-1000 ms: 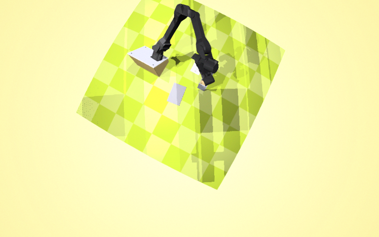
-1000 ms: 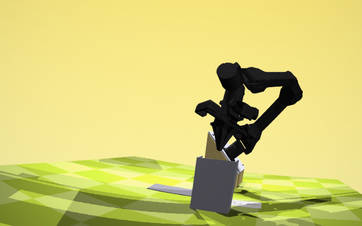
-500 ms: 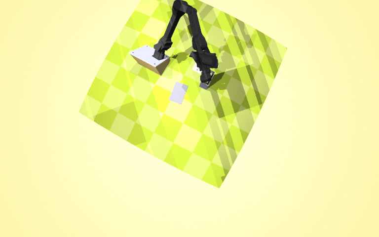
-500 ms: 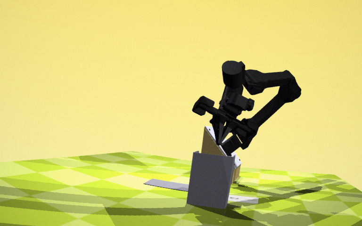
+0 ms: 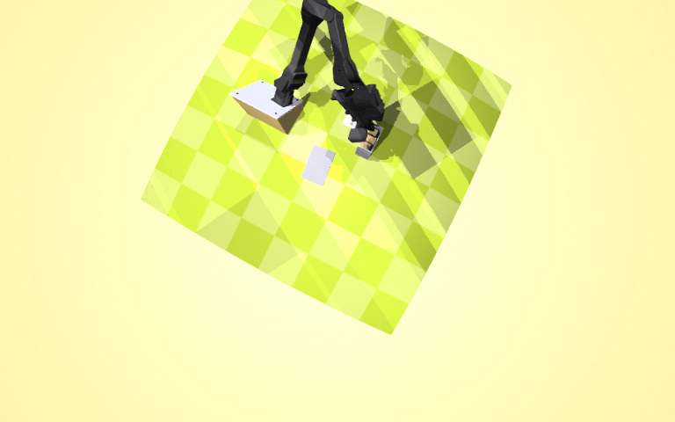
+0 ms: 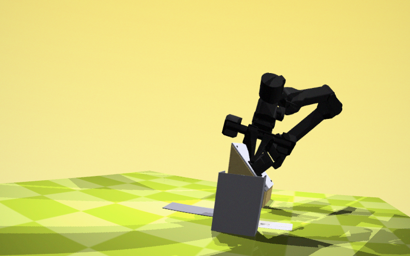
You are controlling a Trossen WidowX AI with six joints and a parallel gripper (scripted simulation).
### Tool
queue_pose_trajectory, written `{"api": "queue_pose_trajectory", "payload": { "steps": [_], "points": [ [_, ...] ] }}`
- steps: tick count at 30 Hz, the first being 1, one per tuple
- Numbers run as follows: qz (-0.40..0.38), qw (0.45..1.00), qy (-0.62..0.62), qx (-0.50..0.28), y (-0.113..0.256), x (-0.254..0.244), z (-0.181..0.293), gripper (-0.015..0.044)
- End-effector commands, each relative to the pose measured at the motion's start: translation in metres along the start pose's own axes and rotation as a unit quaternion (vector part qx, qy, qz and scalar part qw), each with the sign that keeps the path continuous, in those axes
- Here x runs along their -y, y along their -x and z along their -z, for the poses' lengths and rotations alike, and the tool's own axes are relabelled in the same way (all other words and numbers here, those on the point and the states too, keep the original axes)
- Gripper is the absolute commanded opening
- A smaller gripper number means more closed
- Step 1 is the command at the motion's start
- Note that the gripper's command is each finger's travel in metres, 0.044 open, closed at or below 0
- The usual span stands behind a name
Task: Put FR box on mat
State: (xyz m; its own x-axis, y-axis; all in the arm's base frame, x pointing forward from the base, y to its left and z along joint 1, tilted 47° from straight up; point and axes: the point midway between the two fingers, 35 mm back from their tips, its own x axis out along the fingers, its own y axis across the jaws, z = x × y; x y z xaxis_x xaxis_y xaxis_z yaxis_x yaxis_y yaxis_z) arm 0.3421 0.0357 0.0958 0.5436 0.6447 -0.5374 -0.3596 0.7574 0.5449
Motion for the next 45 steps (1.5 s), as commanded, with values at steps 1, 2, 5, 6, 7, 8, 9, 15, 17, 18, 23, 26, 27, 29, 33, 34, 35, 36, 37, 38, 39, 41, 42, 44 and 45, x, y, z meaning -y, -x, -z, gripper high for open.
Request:
{"api": "queue_pose_trajectory", "payload": {
  "steps": [1, 2, 5, 6, 7, 8, 9, 15, 17, 18, 23, 26, 27, 29, 33, 34, 35, 36, 37, 38, 39, 41, 42, 44, 45],
  "points": [
    [-0.004, 0.999, -0.047, 0.019, 0.003, -0.005, 0.002, 0.0],
    [-0.005, 0.998, -0.057, 0.024, 0.003, -0.006, 0.003, 0.0],
    [-0.008, 0.996, -0.086, 0.036, 0.005, -0.009, 0.004, 0.0],
    [-0.009, 0.995, -0.096, 0.04, 0.006, -0.01, 0.004, 0.0],
    [-0.011, 0.993, -0.105, 0.044, 0.006, -0.011, 0.005, 0.0],
    [-0.012, 0.992, -0.115, 0.049, 0.007, -0.012, 0.005, 0.0],
    [-0.014, 0.991, -0.125, 0.053, 0.008, -0.013, 0.005, 0.0],
    [-0.016, 0.988, -0.139, 0.058, 0.009, -0.014, 0.006, 0.0],
    [-0.016, 0.988, -0.139, 0.058, 0.008, -0.015, 0.007, 0.0],
    [-0.016, 0.988, -0.139, 0.058, 0.006, -0.015, 0.008, 0.0],
    [-0.016, 0.989, -0.139, 0.057, -0.012, -0.018, 0.02, 0.0],
    [-0.016, 0.988, -0.139, 0.058, -0.022, -0.022, 0.028, 0.0],
    [-0.017, 0.988, -0.139, 0.058, -0.025, -0.023, 0.031, 0.0],
    [-0.017, 0.988, -0.139, 0.059, -0.029, -0.025, 0.035, 0.0],
    [-0.017, 0.988, -0.139, 0.059, -0.03, -0.025, 0.035, 0.0],
    [-0.017, 0.988, -0.139, 0.059, -0.03, -0.025, 0.036, 0.0],
    [-0.017, 0.988, -0.139, 0.059, -0.032, -0.025, 0.037, 0.0],
    [-0.017, 0.988, -0.139, 0.059, -0.033, -0.026, 0.038, 0.0],
    [-0.017, 0.988, -0.14, 0.059, -0.034, -0.026, 0.038, 0.0],
    [-0.017, 0.988, -0.14, 0.059, -0.034, -0.026, 0.039, 0.0],
    [-0.017, 0.988, -0.14, 0.059, -0.035, -0.026, 0.039, 0.0],
    [-0.017, 0.988, -0.14, 0.059, -0.035, -0.026, 0.039, 0.0],
    [-0.017, 0.988, -0.14, 0.059, -0.035, -0.026, 0.039, 0.0],
    [-0.017, 0.988, -0.14, 0.059, -0.035, -0.026, 0.039, 0.0],
    [-0.017, 0.988, -0.14, 0.059, -0.035, -0.026, 0.039, 0.0]
  ]
}}
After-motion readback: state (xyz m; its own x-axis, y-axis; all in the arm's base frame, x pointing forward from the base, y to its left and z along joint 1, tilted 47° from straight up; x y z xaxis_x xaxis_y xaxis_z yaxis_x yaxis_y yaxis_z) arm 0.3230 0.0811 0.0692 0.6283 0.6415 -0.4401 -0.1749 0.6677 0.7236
